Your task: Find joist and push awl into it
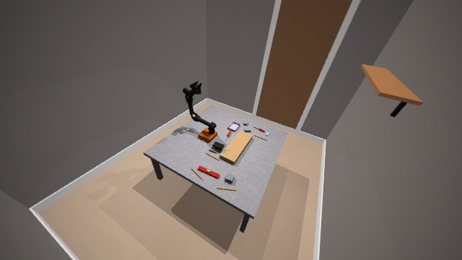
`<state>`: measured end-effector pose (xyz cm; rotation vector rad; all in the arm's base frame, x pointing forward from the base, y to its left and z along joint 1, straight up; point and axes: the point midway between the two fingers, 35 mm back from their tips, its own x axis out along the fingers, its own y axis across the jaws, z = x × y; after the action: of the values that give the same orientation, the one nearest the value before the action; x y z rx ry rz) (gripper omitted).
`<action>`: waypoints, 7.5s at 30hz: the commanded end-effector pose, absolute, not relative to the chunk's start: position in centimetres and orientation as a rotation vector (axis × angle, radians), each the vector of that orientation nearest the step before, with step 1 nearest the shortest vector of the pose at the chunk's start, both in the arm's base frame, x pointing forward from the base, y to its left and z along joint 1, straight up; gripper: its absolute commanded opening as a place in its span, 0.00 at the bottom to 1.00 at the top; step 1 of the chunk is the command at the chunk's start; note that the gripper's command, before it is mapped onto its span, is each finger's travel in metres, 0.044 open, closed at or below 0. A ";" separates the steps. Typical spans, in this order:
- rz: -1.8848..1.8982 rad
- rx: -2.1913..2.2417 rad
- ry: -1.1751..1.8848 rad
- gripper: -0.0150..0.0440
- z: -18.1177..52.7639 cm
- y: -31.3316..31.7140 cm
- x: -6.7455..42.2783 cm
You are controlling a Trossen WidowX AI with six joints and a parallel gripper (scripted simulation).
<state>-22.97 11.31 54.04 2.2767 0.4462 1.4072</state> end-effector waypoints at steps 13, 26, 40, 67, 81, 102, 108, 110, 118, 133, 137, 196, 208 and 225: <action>0.782 2.081 -0.041 1.00 56.8 7.8 -3.9; 0.011 1.619 -0.141 1.00 50.5 -1.2 14.7; -0.514 0.985 0.289 1.00 36.5 -10.7 24.6; -0.040 0.016 1.625 1.00 7.9 -18.3 18.1; -0.040 0.016 1.625 1.00 7.9 -18.0 18.2; -0.040 0.016 1.625 1.00 5.5 -17.6 18.4; -0.040 0.016 1.625 1.00 4.6 -17.6 18.4; -0.040 0.016 1.625 1.00 4.2 -17.6 18.4; -0.040 0.016 1.625 1.00 3.0 -17.6 18.3; -0.040 0.016 1.625 0.86 2.9 -17.6 18.3; -0.040 0.016 1.625 0.82 2.9 -17.6 18.3; -0.131 -0.069 1.634 0.25 6.3 -21.2 18.1; -0.198 -0.127 1.630 0.25 6.3 -20.8 18.1; -0.282 -0.199 1.622 0.25 6.1 -20.4 18.1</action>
<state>18.23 -20.51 6.12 -0.1855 1.6227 -0.2597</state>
